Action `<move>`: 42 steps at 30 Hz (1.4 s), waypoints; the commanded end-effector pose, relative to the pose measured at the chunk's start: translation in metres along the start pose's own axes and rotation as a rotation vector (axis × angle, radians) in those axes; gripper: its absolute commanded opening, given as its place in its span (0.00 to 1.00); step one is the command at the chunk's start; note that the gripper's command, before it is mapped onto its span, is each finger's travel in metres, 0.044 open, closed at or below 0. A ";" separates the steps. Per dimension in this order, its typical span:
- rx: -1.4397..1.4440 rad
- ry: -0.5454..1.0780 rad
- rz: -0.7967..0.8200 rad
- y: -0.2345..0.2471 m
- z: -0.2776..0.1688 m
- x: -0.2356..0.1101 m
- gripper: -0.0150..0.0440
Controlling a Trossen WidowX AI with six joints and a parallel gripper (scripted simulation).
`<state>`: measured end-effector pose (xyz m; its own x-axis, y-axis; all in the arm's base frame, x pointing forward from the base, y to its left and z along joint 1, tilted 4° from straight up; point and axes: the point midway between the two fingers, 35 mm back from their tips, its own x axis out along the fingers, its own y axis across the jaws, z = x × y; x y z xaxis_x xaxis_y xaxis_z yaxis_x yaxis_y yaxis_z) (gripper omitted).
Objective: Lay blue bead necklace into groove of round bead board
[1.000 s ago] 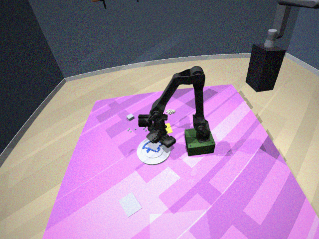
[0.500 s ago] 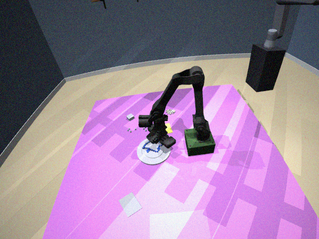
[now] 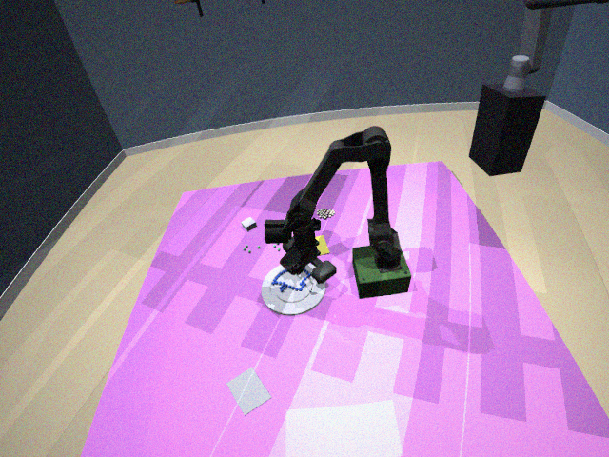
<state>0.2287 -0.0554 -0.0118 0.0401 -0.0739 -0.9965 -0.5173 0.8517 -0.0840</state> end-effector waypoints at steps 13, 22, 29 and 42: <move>-0.001 0.003 0.001 0.000 0.000 -0.004 1.00; -0.001 0.003 0.001 0.000 0.000 -0.004 1.00; -0.010 0.003 0.001 0.000 0.001 -0.005 0.96; -0.270 0.002 0.001 -0.004 0.009 -0.036 0.46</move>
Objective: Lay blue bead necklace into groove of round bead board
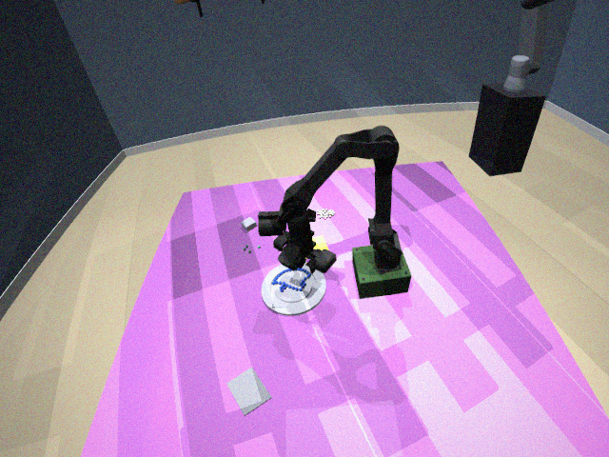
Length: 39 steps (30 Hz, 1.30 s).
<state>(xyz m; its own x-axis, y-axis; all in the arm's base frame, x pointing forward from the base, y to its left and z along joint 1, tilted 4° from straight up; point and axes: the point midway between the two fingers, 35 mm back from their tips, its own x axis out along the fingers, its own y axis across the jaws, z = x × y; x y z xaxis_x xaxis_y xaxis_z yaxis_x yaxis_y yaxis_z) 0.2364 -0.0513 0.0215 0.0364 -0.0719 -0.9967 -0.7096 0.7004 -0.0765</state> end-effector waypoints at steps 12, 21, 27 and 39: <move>-0.017 -0.009 -0.013 -0.003 0.003 0.007 0.46; -0.020 -0.004 -0.008 -0.002 0.002 0.021 0.46; -0.023 -0.001 -0.005 -0.001 0.001 0.030 0.46; -0.025 0.001 -0.003 0.000 0.000 0.037 0.46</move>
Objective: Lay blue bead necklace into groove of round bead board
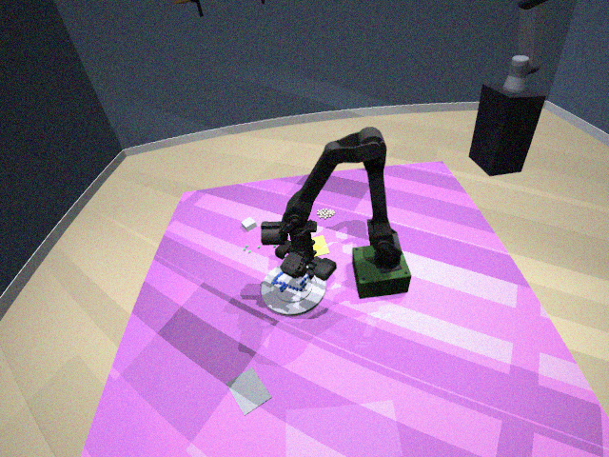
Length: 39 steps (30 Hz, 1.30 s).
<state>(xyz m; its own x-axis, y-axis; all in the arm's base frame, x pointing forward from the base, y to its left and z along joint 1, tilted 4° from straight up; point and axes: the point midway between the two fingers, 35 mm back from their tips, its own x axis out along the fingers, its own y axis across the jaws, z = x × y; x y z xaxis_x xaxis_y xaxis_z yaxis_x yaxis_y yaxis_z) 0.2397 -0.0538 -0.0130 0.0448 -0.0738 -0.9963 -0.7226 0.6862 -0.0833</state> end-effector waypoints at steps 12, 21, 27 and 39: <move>0.000 0.000 0.000 0.000 0.000 0.000 0.25; 0.000 0.000 0.000 0.000 0.000 0.000 0.25; 0.000 0.000 0.000 0.000 0.000 0.000 0.25; -0.006 0.006 0.005 0.001 -0.001 -0.006 0.25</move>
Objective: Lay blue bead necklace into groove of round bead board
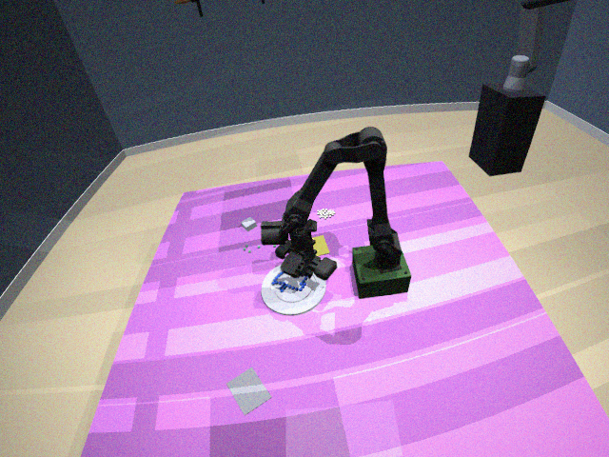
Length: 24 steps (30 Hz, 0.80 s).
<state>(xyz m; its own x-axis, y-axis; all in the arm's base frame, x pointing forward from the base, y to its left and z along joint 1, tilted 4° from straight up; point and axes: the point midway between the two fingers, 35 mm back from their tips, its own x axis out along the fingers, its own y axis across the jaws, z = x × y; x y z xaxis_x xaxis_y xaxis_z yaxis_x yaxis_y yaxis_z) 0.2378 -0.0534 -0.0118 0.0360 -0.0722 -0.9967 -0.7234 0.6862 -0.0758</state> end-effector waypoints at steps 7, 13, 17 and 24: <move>-0.005 0.001 -0.002 0.005 -0.005 -0.004 0.25; -0.005 0.001 -0.002 0.008 -0.008 -0.004 0.25; -0.005 0.002 -0.002 0.008 -0.008 -0.002 0.25; -0.005 0.002 -0.002 0.008 -0.008 0.004 0.25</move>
<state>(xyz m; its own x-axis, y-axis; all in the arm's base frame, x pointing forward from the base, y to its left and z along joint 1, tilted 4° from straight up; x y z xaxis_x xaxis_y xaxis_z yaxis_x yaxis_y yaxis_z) 0.2297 -0.0537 -0.0119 0.0474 -0.0748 -0.9961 -0.7226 0.6859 -0.0858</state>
